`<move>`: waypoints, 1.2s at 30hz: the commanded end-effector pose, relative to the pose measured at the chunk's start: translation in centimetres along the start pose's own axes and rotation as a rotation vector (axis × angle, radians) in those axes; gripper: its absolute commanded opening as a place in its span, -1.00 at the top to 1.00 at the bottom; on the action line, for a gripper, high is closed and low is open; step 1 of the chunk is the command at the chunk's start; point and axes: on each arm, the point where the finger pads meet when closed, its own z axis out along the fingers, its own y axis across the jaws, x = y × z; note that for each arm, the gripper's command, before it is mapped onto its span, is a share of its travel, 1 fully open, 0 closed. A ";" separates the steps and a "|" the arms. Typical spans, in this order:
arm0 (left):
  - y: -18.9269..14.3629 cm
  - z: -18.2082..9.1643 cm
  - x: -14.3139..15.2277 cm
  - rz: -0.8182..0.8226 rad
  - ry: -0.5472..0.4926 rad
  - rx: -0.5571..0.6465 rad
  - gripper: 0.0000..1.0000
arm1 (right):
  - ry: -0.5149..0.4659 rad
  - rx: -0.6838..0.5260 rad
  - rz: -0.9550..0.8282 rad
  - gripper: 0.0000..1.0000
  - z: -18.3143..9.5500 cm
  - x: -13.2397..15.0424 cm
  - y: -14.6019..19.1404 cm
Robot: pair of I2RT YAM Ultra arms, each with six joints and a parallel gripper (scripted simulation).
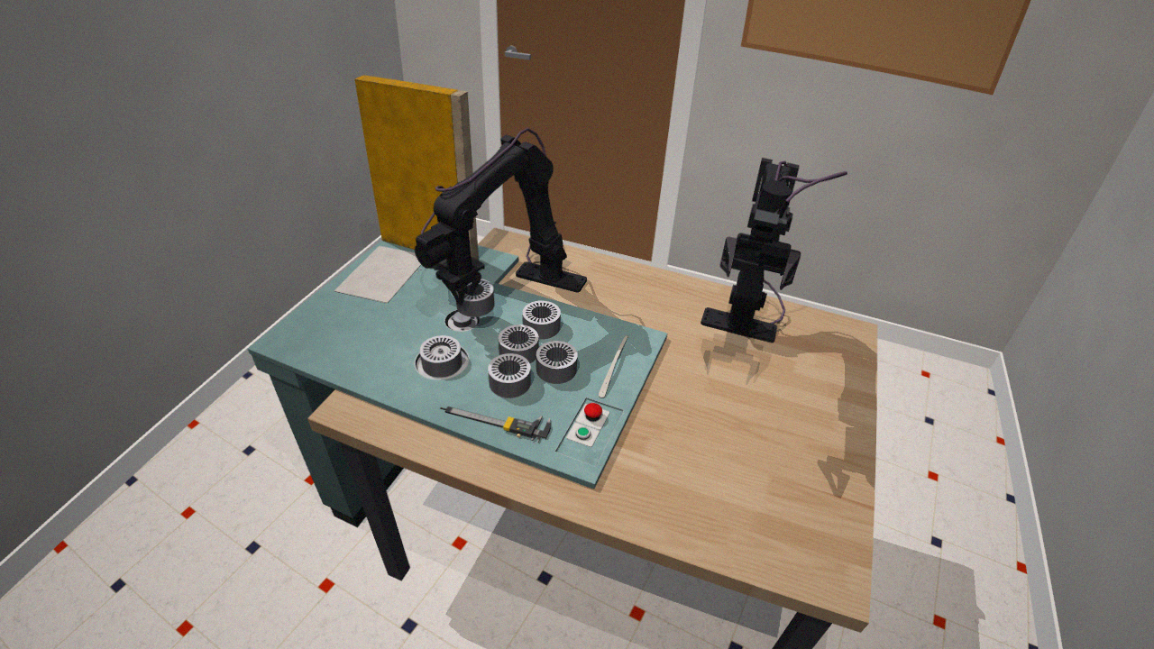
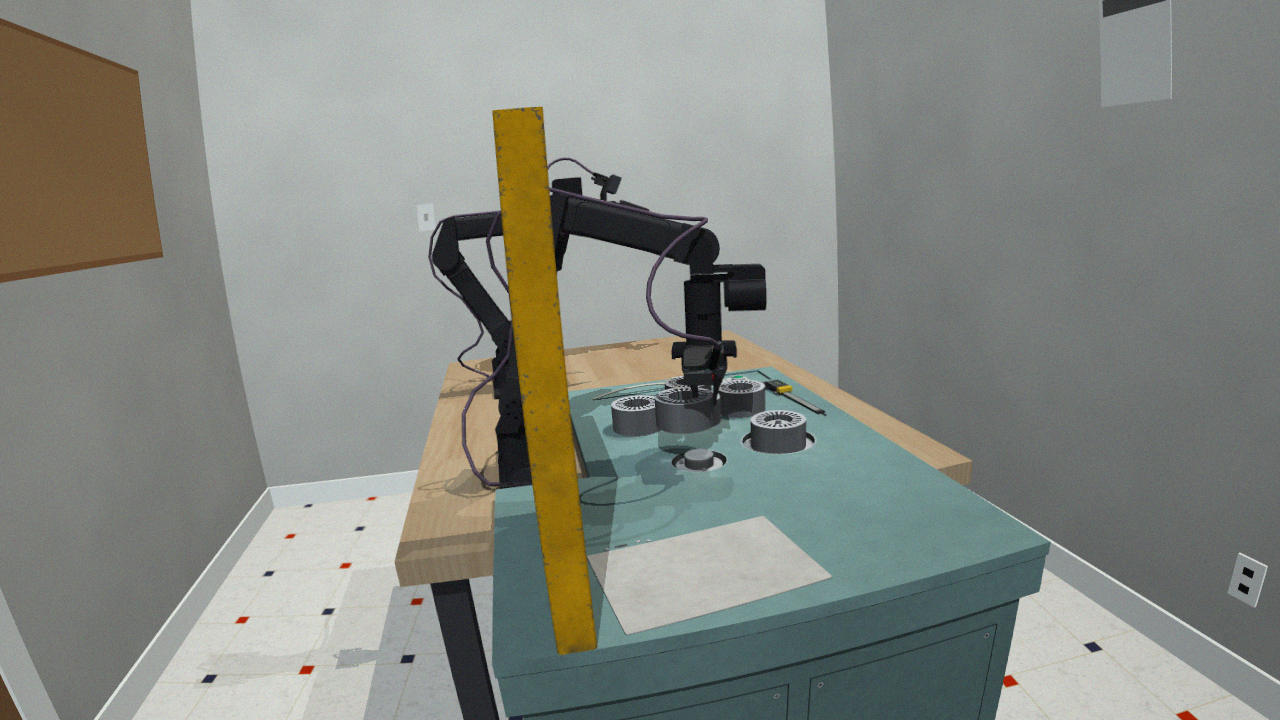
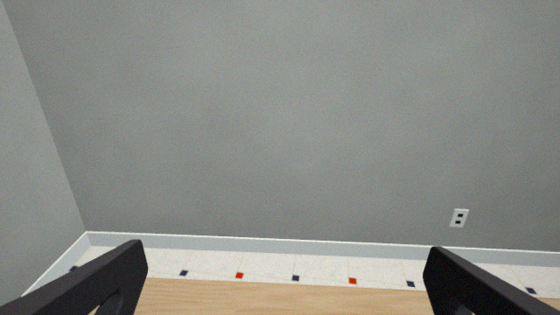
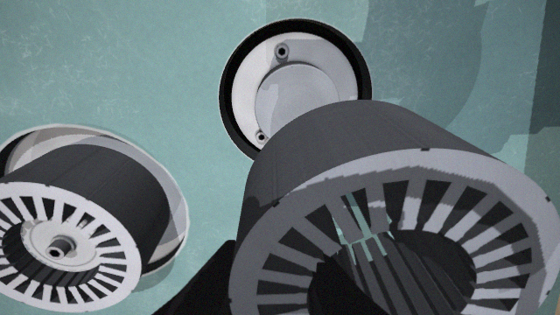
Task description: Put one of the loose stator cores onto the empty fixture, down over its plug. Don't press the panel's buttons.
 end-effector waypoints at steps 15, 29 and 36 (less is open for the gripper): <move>0.1 -0.7 -2.2 -0.002 -0.056 -0.005 -1.00 | -0.006 -0.044 0.146 1.00 -3.2 -3.9 2.1; 0.1 -0.7 -2.2 -0.002 -0.056 -0.005 -1.00 | -0.014 -0.082 0.133 1.00 -4.7 -3.4 2.2; 0.1 -0.7 -2.2 -0.002 -0.056 -0.005 -1.00 | -0.015 -0.083 0.136 1.00 -4.9 -3.9 1.9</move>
